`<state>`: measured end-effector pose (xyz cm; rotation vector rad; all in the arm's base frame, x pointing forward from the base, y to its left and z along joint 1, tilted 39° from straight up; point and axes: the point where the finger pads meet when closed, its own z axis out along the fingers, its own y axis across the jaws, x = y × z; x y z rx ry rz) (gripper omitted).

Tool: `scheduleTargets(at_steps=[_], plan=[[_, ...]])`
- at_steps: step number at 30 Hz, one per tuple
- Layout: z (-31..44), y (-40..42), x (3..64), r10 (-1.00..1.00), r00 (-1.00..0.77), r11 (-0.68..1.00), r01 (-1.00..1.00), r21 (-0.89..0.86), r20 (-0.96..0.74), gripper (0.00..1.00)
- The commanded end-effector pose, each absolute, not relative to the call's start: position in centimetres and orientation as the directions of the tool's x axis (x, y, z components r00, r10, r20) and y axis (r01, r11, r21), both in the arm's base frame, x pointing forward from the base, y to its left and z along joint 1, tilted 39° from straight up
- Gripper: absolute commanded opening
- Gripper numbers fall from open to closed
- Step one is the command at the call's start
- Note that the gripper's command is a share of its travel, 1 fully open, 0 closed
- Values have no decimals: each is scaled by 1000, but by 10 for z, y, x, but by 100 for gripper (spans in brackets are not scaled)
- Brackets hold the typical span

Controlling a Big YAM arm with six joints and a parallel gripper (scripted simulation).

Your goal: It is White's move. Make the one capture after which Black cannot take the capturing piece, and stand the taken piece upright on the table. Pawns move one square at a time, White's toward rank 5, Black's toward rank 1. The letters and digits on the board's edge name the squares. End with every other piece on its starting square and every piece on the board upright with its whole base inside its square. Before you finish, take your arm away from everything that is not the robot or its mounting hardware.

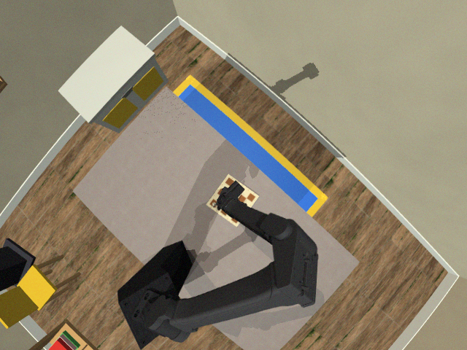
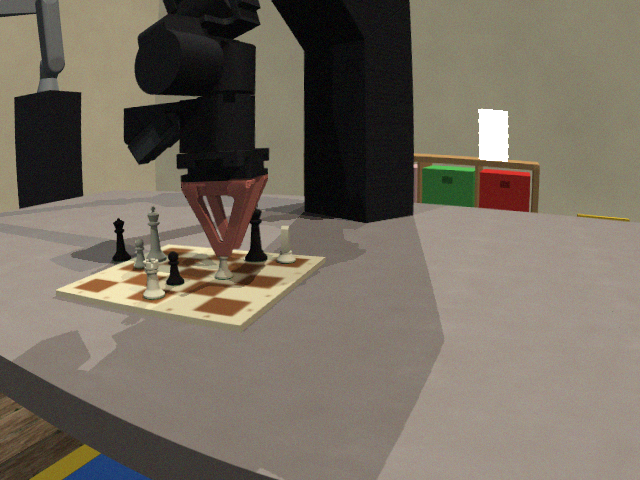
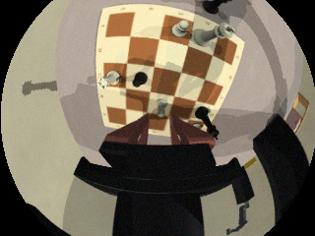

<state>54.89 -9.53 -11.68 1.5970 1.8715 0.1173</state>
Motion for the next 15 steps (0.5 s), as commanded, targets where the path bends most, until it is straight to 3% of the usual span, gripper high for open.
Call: scheduleTargets(at_steps=[1,15], plan=[[-126,-108,552,903,-24,246,848,469,-429,32],[-137,-112,553,903,-27,245,852,463,-429,32]])
